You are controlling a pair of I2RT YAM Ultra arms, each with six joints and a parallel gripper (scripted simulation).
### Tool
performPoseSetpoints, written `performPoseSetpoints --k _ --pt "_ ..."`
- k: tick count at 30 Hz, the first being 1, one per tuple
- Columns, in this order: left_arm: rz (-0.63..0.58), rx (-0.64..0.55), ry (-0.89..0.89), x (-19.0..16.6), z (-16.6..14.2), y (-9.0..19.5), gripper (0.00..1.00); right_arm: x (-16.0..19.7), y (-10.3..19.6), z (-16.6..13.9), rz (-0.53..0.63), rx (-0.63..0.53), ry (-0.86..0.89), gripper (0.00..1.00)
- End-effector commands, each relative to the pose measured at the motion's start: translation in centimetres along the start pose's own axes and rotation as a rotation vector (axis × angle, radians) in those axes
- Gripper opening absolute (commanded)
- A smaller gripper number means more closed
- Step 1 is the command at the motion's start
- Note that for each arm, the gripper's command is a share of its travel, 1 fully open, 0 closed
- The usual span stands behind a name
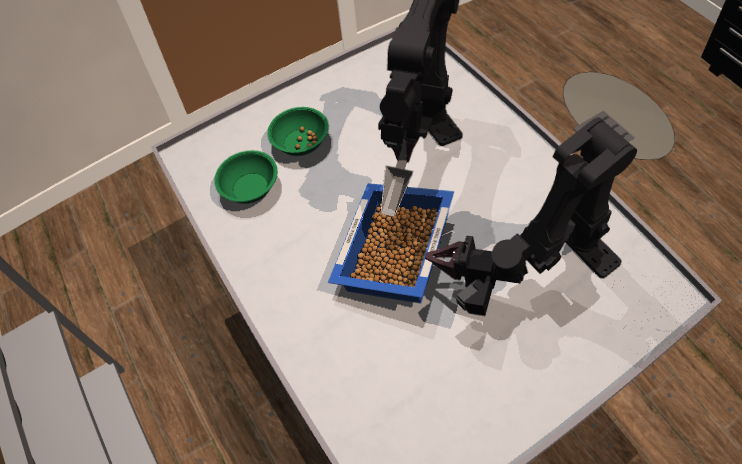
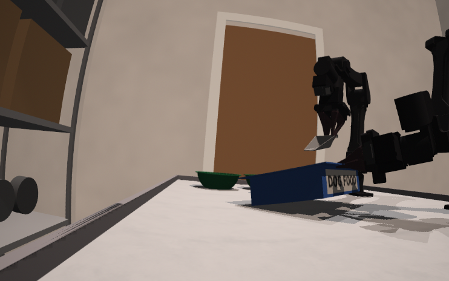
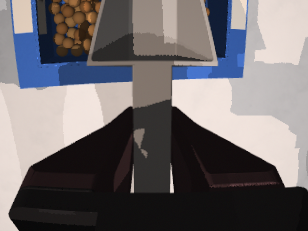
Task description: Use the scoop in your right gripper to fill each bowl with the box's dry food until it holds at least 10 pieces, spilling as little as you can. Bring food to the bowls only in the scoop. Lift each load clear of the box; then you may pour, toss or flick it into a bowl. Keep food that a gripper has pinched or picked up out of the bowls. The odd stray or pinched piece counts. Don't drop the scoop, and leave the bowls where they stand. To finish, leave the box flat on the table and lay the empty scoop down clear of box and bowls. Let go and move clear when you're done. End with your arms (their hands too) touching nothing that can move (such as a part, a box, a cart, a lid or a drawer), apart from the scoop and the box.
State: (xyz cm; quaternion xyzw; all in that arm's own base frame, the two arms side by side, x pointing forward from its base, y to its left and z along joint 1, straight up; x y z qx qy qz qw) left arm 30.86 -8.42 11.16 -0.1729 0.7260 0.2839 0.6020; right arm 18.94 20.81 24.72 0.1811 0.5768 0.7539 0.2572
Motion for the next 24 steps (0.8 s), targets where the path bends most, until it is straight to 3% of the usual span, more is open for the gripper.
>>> performPoseSetpoints --k 1,7,9,18,24 --pt "-0.081 -0.012 -0.111 -3.1 0.8 0.0 0.00 0.1 2.3 1.2 -0.010 -0.110 0.003 0.00" --pt "-0.081 -0.012 -0.111 -3.1 0.8 0.0 0.00 0.1 2.3 1.2 -0.010 -0.110 0.003 0.00" --pt "-0.012 0.001 -0.062 -2.1 0.2 -0.5 0.00 0.1 2.3 1.2 -0.010 -0.110 0.003 0.00" --pt "-0.022 0.001 -0.095 -3.5 0.1 -0.7 0.00 0.1 2.3 1.2 -0.010 -0.110 0.003 0.00" --pt "0.036 -0.008 -0.079 -3.9 0.0 -0.9 0.00 0.1 2.3 1.2 -0.010 -0.110 0.003 0.00"
Point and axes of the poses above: on each arm, the point where the finger pads meet when closed, its own y axis back along the fingers, its own x axis across the jaws, z = x × y, the point moved 7 cm from there along y, back along the fingers, and after that the axes turned 7 degrees about y, right-handed, at the moved point
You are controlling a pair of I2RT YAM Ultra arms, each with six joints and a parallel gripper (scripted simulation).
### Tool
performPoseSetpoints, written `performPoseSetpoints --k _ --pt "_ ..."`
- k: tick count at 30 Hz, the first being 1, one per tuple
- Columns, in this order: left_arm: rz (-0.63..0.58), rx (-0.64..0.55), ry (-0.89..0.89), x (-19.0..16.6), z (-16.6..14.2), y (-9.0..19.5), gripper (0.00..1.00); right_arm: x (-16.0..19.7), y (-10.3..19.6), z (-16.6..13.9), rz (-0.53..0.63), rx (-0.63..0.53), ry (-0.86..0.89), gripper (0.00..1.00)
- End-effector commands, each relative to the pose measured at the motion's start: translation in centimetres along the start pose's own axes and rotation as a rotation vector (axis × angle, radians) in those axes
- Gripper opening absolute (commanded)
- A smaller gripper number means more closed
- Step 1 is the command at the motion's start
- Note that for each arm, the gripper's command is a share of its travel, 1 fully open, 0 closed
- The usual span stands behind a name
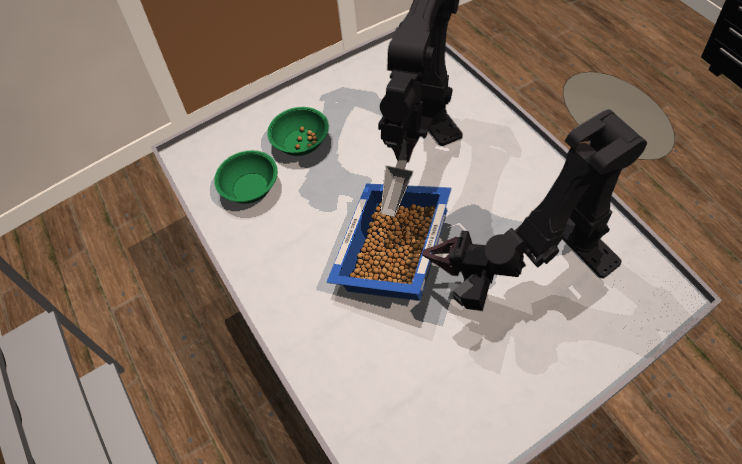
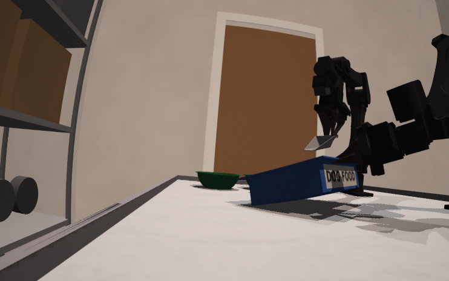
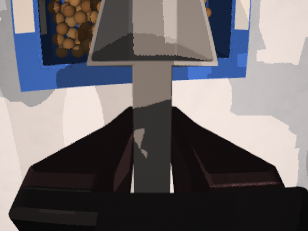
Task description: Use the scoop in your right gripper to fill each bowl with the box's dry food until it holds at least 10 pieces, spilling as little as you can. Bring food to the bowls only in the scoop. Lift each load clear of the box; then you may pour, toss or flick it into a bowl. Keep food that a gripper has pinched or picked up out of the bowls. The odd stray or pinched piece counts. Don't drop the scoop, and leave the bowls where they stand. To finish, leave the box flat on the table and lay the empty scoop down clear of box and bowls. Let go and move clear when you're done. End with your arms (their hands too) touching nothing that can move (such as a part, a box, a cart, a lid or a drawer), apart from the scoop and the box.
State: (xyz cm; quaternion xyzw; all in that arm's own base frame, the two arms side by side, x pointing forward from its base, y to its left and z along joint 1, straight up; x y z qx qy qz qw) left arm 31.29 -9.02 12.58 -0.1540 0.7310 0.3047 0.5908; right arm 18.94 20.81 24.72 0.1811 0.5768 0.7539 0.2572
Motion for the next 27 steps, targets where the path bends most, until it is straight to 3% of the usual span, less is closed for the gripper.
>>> performPoseSetpoints --k 1,7,12,14,23,27 --pt "-0.022 -0.003 -0.085 -2.5 0.1 -0.3 0.00 0.1 2.3 1.2 -0.010 -0.110 0.003 0.00" --pt "0.000 -0.006 -0.091 -3.2 0.0 -0.5 0.00 0.1 2.3 1.2 -0.010 -0.110 0.003 0.00" --pt "-0.051 -0.007 -0.118 -4.0 0.3 -0.2 0.00 0.1 2.3 1.2 -0.010 -0.110 0.003 0.00" --pt "0.007 -0.005 -0.085 -3.4 -0.1 -0.5 0.00 0.1 2.3 1.2 -0.010 -0.110 0.003 0.00" --pt "0.047 -0.012 -0.088 -4.4 -0.3 -0.8 0.00 0.1 2.3 1.2 -0.010 -0.110 0.003 0.00" --pt "-0.017 -0.013 -0.125 -5.5 0.0 -0.5 0.00 0.1 2.3 1.2 -0.010 -0.110 0.003 0.00"
Point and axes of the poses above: on each arm, the point where the finger pads meet when closed, its own y axis back along the fingers, its own x axis across the jaws, z = x × y, the point moved 7 cm from there along y, back along the fingers, and after that the axes turned 7 degrees about y, right-handed, at the moved point
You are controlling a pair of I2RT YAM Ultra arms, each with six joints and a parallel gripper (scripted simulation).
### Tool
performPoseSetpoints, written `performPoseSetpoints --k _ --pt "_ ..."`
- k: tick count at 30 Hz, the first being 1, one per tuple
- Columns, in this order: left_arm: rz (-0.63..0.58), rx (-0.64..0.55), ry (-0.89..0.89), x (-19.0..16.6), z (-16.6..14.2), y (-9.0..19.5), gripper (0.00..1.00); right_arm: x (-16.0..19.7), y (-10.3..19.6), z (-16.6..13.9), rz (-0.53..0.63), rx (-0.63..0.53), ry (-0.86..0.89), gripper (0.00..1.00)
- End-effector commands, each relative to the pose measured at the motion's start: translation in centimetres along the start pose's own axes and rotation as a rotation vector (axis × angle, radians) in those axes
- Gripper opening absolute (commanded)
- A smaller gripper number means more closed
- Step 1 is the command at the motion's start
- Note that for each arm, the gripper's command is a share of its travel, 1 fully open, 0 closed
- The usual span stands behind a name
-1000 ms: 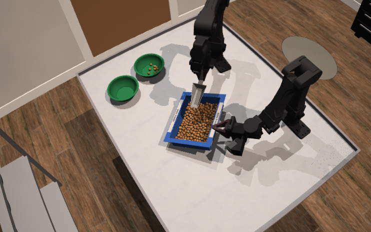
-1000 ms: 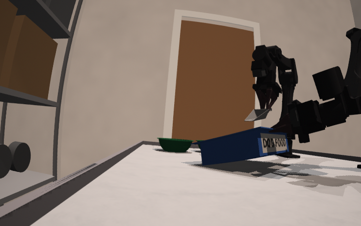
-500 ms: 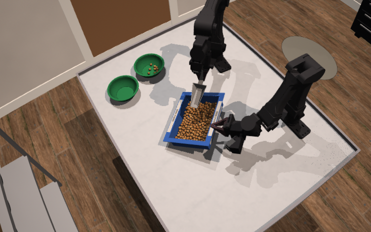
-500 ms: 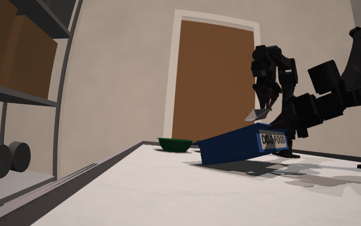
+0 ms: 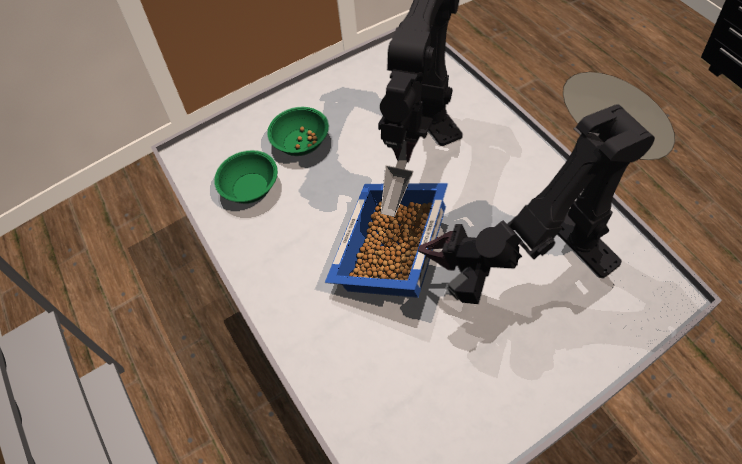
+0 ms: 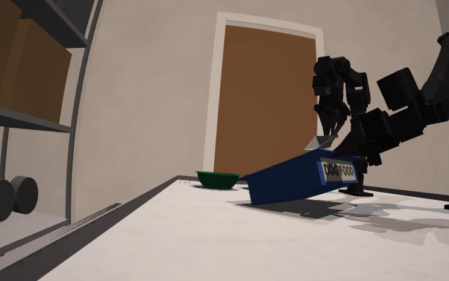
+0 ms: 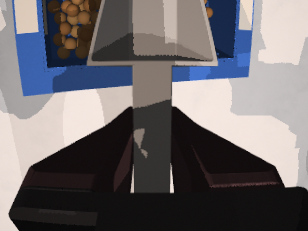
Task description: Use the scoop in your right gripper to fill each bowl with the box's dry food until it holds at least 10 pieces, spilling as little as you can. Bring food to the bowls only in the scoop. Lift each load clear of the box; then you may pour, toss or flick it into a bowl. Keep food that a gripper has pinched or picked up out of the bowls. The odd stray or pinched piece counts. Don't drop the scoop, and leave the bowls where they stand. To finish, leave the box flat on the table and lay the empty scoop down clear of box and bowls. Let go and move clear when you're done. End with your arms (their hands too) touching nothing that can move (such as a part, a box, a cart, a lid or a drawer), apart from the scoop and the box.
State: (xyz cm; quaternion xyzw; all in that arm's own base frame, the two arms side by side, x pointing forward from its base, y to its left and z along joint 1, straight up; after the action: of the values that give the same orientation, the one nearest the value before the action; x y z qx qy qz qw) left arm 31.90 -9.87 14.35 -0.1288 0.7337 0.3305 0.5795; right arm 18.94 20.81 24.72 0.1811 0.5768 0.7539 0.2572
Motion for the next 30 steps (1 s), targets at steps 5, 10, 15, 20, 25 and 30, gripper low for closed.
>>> performPoseSetpoints --k 5,10,15,20,25,30 --pt "-0.096 -0.009 -0.125 -3.7 0.3 0.3 0.00 0.1 2.3 1.2 -0.010 -0.110 0.003 0.00" --pt "-0.096 -0.009 -0.125 -3.7 0.3 0.3 0.00 0.1 2.3 1.2 -0.010 -0.110 0.003 0.00" --pt "-0.096 -0.009 -0.125 -3.7 0.3 0.3 0.00 0.1 2.3 1.2 -0.010 -0.110 0.003 0.00" --pt "-0.096 -0.009 -0.125 -3.7 0.3 0.3 0.00 0.1 2.3 1.2 -0.010 -0.110 0.003 0.00" --pt "-0.096 -0.009 -0.125 -3.7 0.3 0.3 0.00 0.6 2.4 0.5 -0.006 -0.023 0.001 0.00" --pt "-0.096 -0.009 -0.125 -3.7 0.3 0.3 0.00 1.0 2.9 0.8 -0.004 0.005 0.003 0.00"
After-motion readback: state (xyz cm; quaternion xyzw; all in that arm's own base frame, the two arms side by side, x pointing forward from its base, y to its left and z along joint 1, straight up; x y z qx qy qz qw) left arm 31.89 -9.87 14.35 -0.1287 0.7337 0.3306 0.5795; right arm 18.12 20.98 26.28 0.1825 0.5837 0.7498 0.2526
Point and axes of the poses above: on each arm, the point where the finger pads meet when closed, its own y axis back along the fingers, its own x axis across the jaws, z = x × y, the point moved 7 cm from there along y, back along the fingers, and after that the axes turned 7 degrees about y, right-handed, at the moved point
